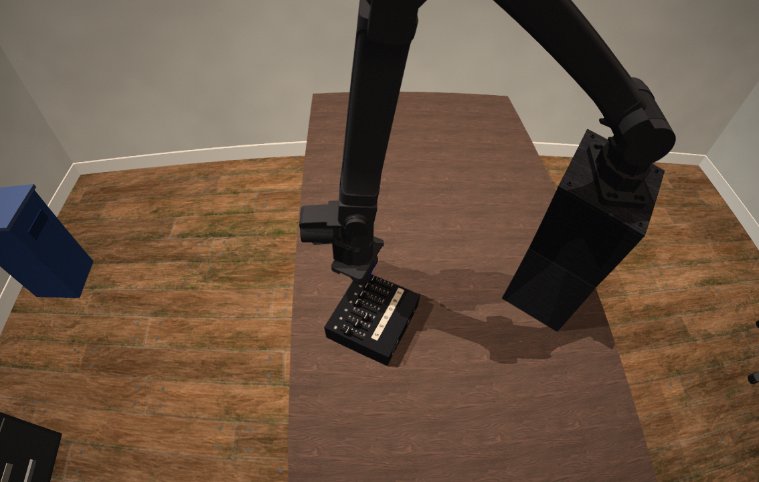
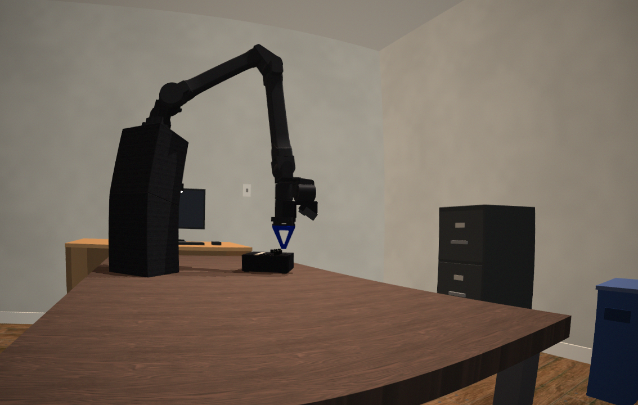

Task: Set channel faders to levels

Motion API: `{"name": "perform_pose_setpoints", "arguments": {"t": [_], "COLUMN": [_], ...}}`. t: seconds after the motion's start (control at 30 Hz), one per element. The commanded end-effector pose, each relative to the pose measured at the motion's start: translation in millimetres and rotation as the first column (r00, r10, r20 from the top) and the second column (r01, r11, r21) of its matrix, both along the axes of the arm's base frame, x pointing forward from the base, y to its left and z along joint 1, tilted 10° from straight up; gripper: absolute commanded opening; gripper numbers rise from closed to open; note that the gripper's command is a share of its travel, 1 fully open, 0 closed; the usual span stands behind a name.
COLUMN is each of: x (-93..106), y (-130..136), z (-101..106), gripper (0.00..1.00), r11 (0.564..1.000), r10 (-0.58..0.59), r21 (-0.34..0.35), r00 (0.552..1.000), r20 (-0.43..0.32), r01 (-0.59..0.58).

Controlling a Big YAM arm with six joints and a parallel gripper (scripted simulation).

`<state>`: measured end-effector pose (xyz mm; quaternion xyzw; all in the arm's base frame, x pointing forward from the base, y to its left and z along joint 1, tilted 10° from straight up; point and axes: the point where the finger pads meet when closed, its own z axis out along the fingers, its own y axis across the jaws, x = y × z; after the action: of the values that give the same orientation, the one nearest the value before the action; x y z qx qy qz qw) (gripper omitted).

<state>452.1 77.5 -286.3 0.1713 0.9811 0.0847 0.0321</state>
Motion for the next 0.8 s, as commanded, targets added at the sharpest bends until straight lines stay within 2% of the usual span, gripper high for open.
{"name": "perform_pose_setpoints", "arguments": {"t": [0.0,0.77], "x": [0.2,2.7], "y": [1.4,2.3], "z": [-0.1,0.8], "gripper": [0.0,0.0], "r11": [1.0,1.0], "r10": [-0.006,-0.004], "r21": [-0.002,-0.002], "r00": [1.0,1.0], "r20": [0.009,0.01], "r01": [0.006,0.004]}}
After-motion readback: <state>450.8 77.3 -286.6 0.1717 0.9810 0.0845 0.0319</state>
